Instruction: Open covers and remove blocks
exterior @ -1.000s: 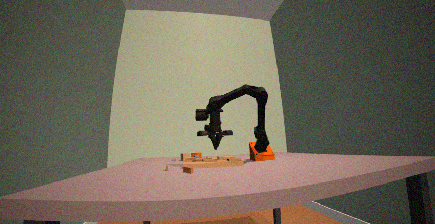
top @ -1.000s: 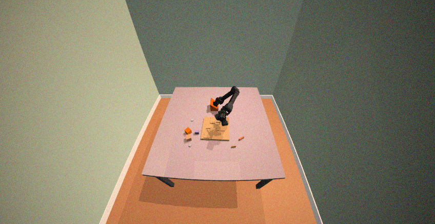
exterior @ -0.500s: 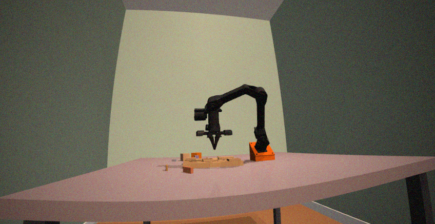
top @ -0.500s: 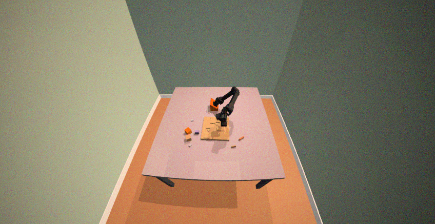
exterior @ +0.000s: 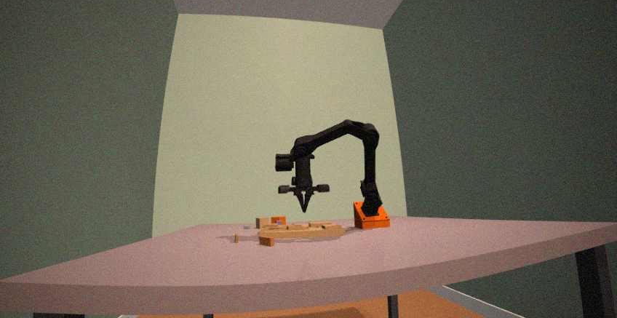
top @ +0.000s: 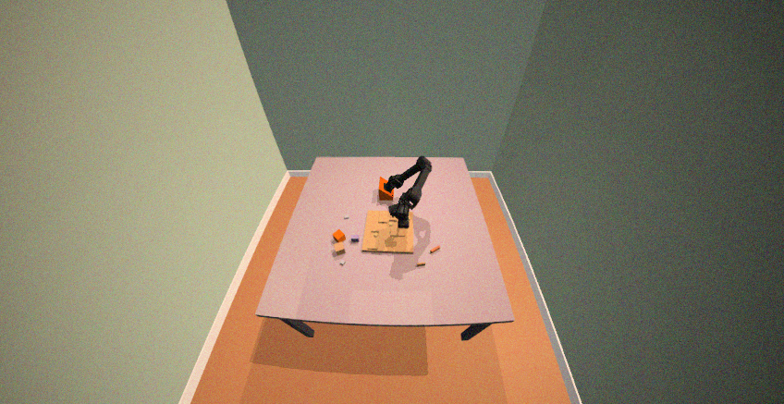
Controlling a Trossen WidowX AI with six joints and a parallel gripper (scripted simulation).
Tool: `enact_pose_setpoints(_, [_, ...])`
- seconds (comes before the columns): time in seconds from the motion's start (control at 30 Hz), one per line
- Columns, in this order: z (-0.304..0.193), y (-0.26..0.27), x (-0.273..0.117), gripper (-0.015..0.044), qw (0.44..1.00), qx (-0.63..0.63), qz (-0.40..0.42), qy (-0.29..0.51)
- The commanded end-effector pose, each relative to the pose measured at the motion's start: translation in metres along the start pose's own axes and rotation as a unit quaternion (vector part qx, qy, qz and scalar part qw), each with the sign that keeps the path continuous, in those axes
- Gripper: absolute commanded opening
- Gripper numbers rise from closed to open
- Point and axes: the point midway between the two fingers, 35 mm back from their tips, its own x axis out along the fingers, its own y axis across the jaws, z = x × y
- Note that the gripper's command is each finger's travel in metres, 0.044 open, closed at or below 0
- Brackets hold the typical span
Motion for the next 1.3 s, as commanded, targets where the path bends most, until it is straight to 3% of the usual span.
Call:
enact_pose_setpoints(0.0, [-0.001,0.000,0.002,0.0000,1.000,0.002,0.000,0.003])
enact_pose_setpoints(1.27, [-0.001,0.002,0.039,0.0000,1.000,0.002,0.001,0.003])
